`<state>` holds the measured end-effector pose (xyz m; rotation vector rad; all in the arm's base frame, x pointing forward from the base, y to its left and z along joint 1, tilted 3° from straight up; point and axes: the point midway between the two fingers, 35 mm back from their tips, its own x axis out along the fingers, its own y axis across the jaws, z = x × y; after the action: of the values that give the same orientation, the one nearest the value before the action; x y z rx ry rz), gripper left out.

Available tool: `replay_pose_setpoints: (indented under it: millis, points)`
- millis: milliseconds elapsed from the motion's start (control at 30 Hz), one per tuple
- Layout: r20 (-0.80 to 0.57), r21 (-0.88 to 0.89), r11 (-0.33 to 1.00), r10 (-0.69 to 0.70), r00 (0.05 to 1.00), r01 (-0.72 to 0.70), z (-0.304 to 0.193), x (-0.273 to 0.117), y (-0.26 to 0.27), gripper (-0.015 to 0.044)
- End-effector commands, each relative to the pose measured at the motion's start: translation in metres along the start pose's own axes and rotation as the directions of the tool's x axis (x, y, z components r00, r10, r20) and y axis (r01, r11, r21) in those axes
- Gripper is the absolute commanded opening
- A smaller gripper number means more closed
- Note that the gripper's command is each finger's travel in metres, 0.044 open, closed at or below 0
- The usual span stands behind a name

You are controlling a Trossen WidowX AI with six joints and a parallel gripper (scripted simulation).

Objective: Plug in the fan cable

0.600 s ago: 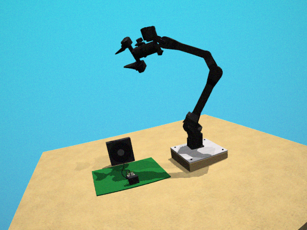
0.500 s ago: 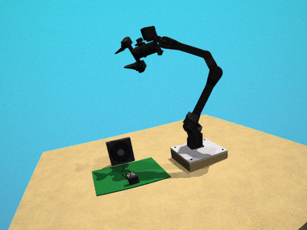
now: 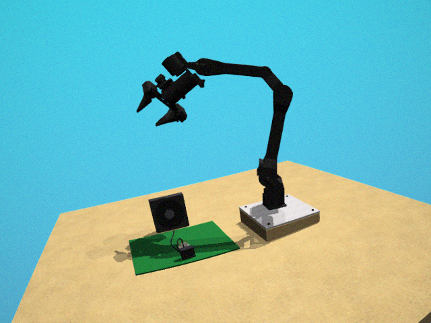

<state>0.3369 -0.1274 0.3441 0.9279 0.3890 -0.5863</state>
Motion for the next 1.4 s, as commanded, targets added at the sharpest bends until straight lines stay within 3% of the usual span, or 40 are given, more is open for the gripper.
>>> replay_pose_setpoints:
  millis: [0, 167, 300, 433, 600, 1367]
  points:
    - [-0.207, -0.190, 0.981, -0.082, 0.975, 0.042, -0.054, 0.034, 0.008, 0.0440]
    - [-0.436, -0.460, 0.888, -0.248, 0.865, 0.023, -0.134, 0.064, 0.009, 0.0440]
    - [-0.561, -0.653, 0.753, -0.414, 0.717, -0.076, -0.204, 0.075, 0.003, 0.0440]
    - [-0.605, -0.776, 0.587, -0.587, 0.538, -0.232, -0.272, 0.072, -0.010, 0.0440]
    - [-0.555, -0.809, 0.400, -0.761, 0.335, -0.431, -0.337, 0.057, -0.031, 0.0440]
    - [-0.552, -0.808, 0.394, -0.767, 0.327, -0.438, -0.379, 0.092, -0.074, 0.0440]
